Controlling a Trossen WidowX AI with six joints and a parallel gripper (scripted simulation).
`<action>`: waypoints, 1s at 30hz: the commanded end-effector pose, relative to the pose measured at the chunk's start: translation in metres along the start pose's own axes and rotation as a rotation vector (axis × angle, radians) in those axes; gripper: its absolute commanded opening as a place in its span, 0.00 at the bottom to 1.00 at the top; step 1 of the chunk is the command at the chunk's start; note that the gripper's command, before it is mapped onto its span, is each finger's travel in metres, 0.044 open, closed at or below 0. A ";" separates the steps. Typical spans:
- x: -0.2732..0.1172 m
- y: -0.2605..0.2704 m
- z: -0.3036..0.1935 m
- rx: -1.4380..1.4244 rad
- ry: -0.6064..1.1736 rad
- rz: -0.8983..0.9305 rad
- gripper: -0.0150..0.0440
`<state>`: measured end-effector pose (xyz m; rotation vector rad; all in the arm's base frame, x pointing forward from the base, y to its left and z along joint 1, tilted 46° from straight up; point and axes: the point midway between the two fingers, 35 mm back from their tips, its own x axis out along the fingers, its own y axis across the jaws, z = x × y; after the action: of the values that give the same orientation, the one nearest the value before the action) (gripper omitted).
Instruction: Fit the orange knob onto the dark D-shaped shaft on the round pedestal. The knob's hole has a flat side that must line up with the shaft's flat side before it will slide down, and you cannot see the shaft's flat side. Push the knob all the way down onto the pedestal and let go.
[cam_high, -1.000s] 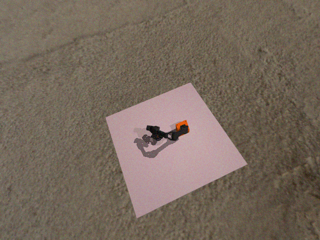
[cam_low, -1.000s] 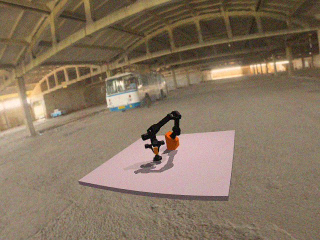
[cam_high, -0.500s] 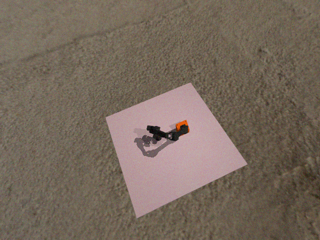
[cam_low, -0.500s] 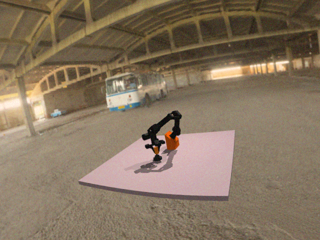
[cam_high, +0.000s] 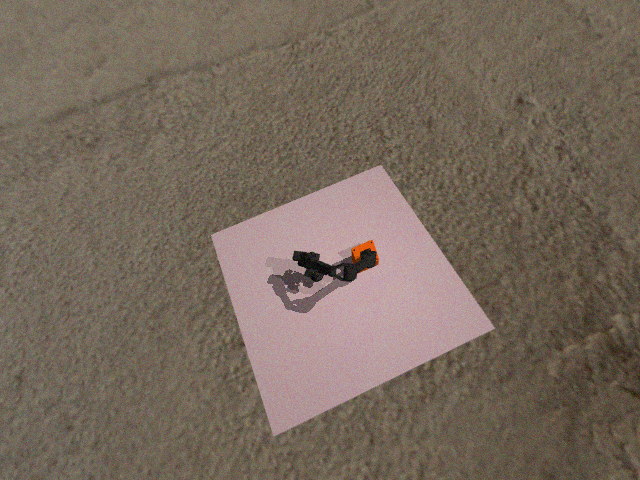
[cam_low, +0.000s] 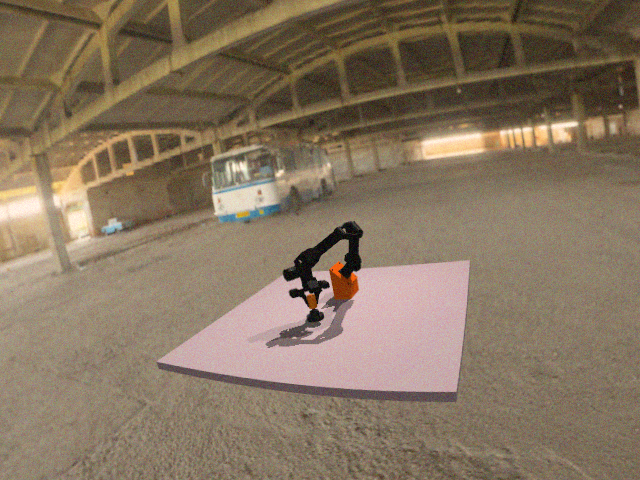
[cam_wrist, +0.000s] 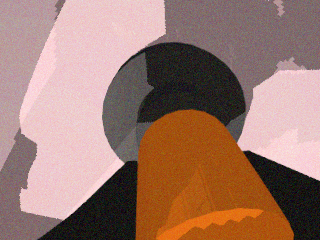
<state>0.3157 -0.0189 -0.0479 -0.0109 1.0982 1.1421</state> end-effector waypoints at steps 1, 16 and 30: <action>0.001 -0.001 0.001 -0.005 -0.003 -0.002 0.25; -0.002 0.001 0.000 -0.005 -0.003 -0.002 0.25; -0.001 0.002 0.000 -0.214 -0.002 -0.002 0.25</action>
<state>0.3137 -0.0183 -0.0460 -0.1664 0.9805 1.2468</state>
